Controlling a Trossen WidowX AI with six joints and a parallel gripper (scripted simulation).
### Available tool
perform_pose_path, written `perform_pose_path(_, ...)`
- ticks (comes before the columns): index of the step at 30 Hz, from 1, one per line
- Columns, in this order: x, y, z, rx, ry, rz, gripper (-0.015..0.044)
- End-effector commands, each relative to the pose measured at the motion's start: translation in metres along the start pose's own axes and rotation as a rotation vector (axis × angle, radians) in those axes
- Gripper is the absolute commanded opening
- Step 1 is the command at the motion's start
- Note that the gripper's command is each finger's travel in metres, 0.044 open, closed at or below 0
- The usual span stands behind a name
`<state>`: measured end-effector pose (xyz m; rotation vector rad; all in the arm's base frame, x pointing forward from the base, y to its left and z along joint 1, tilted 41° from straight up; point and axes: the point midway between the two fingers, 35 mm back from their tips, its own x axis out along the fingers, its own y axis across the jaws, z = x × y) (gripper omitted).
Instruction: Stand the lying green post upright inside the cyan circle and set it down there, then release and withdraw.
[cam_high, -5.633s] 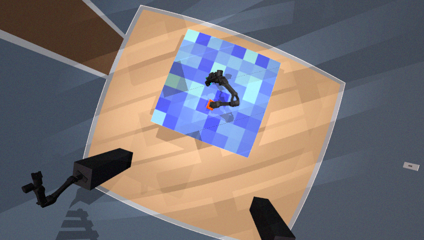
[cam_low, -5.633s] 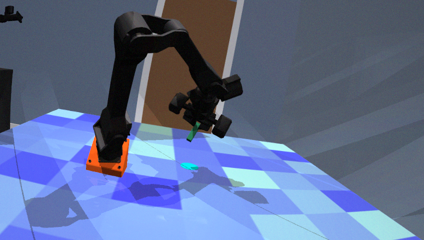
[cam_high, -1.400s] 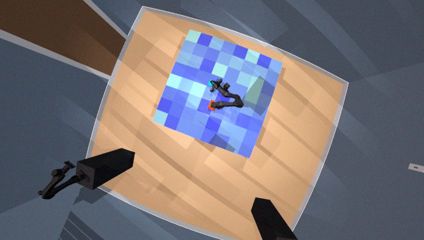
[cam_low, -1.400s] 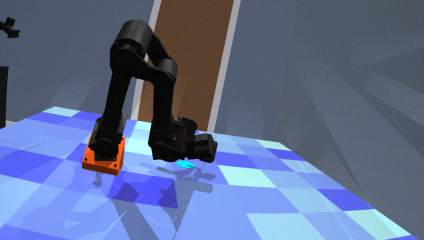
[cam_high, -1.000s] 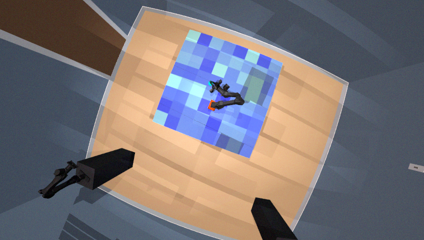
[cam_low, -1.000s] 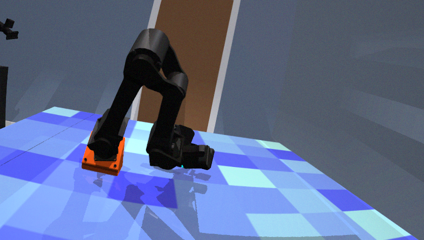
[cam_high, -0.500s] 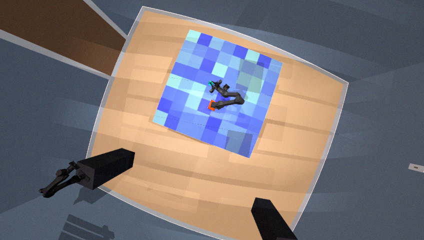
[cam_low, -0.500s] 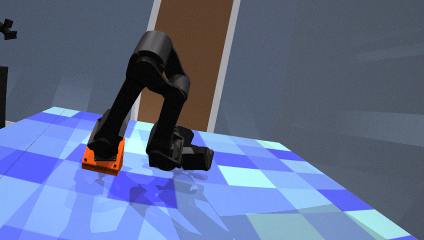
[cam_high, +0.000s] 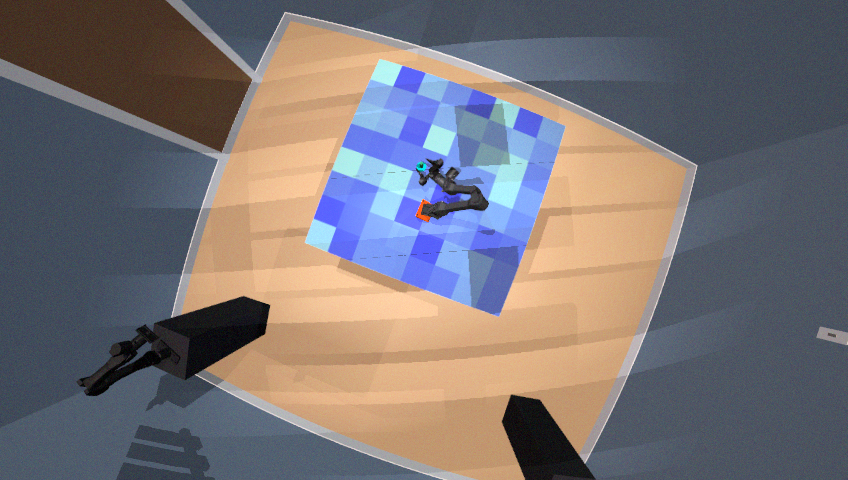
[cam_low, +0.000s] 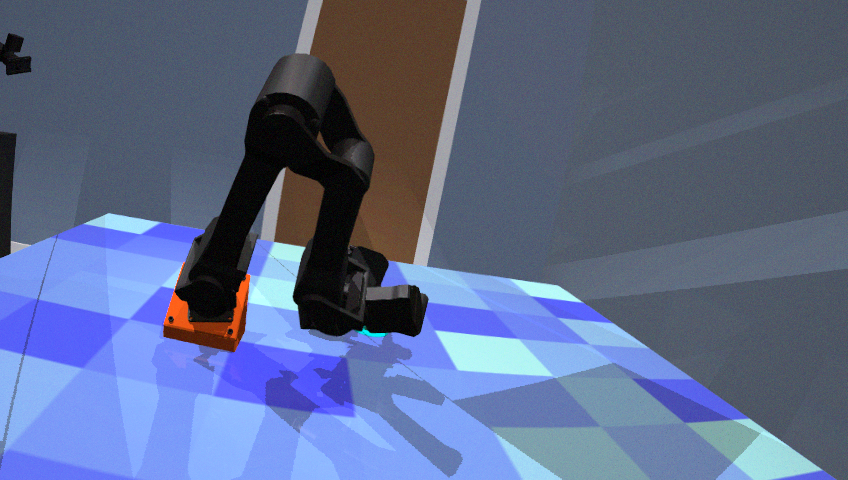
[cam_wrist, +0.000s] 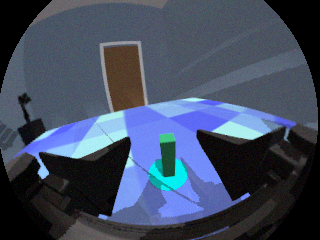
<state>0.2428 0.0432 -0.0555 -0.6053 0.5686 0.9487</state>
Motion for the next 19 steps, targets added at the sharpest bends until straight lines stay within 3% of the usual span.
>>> perform_pose_path(1,-0.001,-0.006,0.017,-0.009,0.000,-0.007,0.0400)
perform_pose_path(14,-0.010,-0.003,0.079,-0.007,-0.012,-0.006,0.0400)
perform_pose_path(19,-0.010,-0.003,0.082,0.000,-0.007,-0.002,0.0400)
